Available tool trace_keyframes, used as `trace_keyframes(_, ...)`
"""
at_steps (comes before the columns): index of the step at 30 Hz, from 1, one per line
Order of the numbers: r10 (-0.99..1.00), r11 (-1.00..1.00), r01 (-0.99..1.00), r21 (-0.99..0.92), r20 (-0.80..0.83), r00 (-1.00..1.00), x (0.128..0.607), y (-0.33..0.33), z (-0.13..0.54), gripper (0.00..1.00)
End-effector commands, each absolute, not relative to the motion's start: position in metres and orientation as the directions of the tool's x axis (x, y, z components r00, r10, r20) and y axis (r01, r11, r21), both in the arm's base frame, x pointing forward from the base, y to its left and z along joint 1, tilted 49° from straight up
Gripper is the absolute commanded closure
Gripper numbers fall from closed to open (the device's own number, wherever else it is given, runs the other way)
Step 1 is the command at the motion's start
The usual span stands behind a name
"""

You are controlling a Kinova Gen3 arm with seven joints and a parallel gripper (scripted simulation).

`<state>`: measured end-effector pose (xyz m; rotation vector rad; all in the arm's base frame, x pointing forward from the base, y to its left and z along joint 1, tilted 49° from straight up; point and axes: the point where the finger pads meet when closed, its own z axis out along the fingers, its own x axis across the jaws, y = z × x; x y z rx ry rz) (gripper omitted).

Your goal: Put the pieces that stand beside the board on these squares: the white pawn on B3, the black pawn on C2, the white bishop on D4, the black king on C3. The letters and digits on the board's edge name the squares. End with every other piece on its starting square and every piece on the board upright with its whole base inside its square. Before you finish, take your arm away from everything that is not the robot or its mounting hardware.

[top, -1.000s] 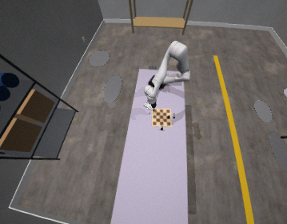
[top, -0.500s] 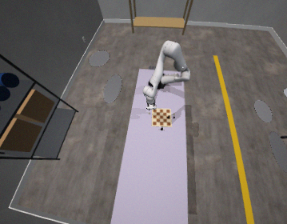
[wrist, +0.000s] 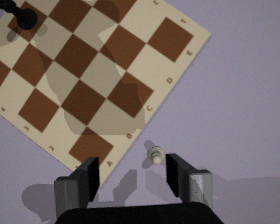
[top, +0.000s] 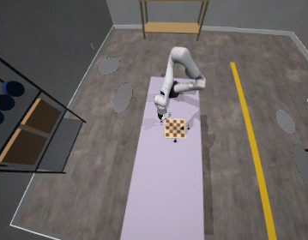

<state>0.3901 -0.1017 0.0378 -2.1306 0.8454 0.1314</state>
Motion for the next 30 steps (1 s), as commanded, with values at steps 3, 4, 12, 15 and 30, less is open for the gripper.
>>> trace_keyframes(3, -0.474, -0.493, -0.498, -0.714, -0.259, 0.841, 0.392, -0.104, 0.036, 0.00)
trace_keyframes(4, -0.462, -0.508, -0.471, -0.722, -0.233, 0.856, 0.392, -0.105, 0.036, 0.00)
trace_keyframes(12, -0.390, -0.579, -0.323, -0.749, -0.094, 0.916, 0.394, -0.109, 0.034, 0.00)
trace_keyframes(15, -0.359, -0.604, -0.262, -0.752, -0.037, 0.933, 0.395, -0.111, 0.033, 0.00)
trace_keyframes(30, -0.275, -0.662, -0.108, -0.742, 0.107, 0.956, 0.398, -0.116, 0.030, 0.00)
